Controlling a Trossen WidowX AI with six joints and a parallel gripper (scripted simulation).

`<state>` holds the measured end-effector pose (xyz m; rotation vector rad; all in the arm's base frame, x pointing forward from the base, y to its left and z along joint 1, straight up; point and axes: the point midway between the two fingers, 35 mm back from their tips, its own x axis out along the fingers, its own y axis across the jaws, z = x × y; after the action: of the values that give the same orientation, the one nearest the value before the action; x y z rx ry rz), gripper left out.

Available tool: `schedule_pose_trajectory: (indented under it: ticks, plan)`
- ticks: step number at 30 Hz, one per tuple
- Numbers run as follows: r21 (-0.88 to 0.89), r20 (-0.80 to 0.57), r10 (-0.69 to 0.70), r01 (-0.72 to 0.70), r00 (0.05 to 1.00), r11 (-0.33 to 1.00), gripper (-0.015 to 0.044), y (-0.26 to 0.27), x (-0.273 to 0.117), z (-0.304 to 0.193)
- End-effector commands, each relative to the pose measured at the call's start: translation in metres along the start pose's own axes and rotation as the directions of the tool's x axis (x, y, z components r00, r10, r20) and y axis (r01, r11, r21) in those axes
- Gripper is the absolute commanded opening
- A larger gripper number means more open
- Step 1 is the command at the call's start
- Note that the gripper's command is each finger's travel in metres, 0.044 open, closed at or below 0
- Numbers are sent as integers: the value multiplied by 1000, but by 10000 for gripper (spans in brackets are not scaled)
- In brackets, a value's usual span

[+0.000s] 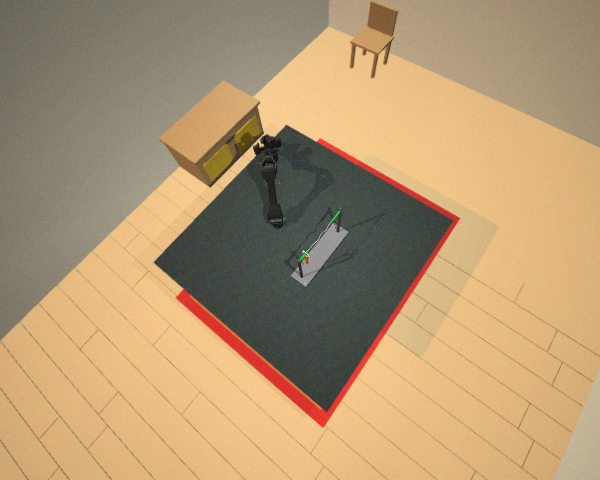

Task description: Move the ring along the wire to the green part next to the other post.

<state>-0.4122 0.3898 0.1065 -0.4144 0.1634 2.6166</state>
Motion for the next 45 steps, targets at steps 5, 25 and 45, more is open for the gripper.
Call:
schedule_pose_trajectory:
  ticks: [5,25,45]
  plan:
    - [33,6,-49,49,999,998,269,-31,-11,3]
    - [238,122,-518,482,847,843,160,-258,-194,16]
    - [437,217,-896,782,388,445,160,-358,-482,30]
